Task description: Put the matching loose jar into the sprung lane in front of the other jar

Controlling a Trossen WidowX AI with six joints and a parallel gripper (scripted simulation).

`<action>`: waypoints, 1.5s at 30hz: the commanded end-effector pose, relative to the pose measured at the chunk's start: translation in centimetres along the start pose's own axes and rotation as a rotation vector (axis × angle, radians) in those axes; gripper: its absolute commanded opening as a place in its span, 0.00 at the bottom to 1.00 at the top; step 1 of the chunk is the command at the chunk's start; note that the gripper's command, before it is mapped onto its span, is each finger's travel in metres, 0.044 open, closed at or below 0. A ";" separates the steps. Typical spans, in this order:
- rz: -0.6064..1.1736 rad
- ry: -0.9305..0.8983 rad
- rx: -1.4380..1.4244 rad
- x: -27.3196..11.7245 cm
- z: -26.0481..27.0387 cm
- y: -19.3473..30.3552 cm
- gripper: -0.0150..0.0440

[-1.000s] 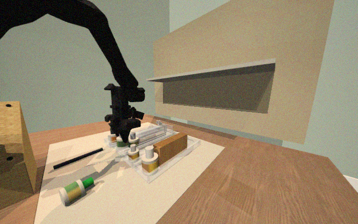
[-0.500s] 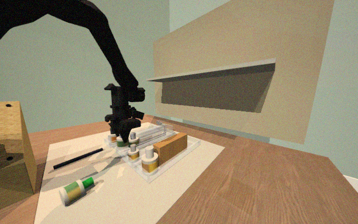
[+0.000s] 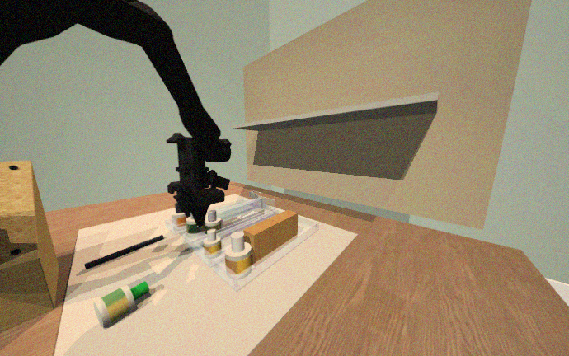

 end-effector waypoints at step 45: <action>-0.028 -0.005 0.016 0.1 0.2 -1.1 0.25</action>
Point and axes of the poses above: the point midway between the two fingers, 35 mm back from their tips, its own x axis out along the fingers, its own z axis across the jaws, y = z × x, the point moved 10 cm from there along -x, back along the fingers, and after that the axes turned 14 degrees about x, right-handed, at the moved point
